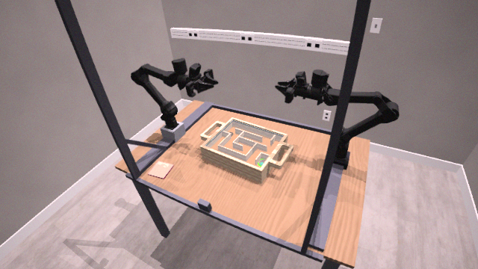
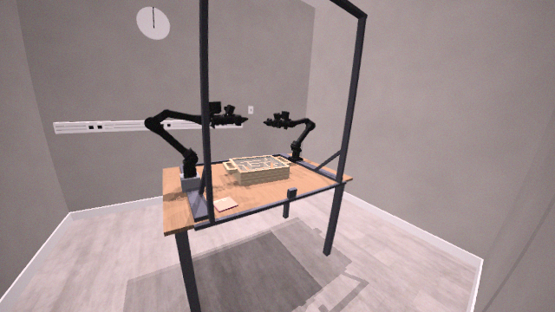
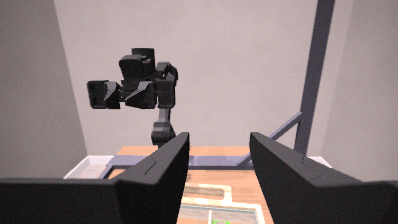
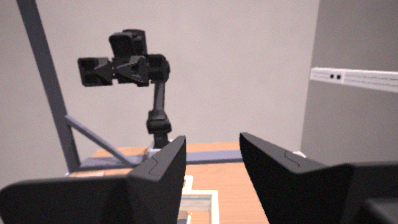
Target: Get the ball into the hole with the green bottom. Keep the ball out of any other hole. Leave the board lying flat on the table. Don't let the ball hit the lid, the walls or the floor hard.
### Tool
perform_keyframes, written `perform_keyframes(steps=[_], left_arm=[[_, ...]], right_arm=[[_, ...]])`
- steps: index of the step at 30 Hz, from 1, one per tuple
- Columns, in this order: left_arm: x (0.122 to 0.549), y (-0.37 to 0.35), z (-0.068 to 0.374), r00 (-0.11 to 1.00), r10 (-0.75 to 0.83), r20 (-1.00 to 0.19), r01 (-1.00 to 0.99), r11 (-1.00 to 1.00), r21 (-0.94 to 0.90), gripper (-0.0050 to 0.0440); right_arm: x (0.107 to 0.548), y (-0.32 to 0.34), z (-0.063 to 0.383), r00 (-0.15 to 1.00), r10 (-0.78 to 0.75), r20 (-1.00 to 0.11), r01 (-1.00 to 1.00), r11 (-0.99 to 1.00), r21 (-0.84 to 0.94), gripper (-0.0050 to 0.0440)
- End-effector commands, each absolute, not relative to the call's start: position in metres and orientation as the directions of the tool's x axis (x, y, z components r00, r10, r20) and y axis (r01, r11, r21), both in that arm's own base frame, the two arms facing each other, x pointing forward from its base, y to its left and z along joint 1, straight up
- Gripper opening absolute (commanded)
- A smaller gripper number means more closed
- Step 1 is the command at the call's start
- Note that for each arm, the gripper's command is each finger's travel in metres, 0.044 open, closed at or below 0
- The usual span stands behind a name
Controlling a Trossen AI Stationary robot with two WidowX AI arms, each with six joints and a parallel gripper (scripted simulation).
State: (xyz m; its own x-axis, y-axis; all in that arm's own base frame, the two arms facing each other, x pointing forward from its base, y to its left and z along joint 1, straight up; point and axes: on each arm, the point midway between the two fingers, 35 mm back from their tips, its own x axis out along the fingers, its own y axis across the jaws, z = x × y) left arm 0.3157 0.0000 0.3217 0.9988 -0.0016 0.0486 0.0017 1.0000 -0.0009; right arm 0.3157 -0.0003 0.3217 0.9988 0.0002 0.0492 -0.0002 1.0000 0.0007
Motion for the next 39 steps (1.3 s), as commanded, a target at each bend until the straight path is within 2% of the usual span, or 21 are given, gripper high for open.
perform_keyframes(steps=[1,39], left_arm=[[0.3152,0.0001,0.3346,0.997,0.003,0.075,-0.003,1.000,0.005,0.0171],[0.3154,-0.0001,0.3348,0.997,0.003,0.074,-0.003,1.000,0.005,0.0171]], right_arm=[[0.3161,0.0005,0.3306,0.998,0.001,0.064,0.000,1.000,-0.002,0.0171],[0.3155,0.0006,0.3296,0.998,0.000,0.063,0.000,1.000,-0.002,0.0171]])
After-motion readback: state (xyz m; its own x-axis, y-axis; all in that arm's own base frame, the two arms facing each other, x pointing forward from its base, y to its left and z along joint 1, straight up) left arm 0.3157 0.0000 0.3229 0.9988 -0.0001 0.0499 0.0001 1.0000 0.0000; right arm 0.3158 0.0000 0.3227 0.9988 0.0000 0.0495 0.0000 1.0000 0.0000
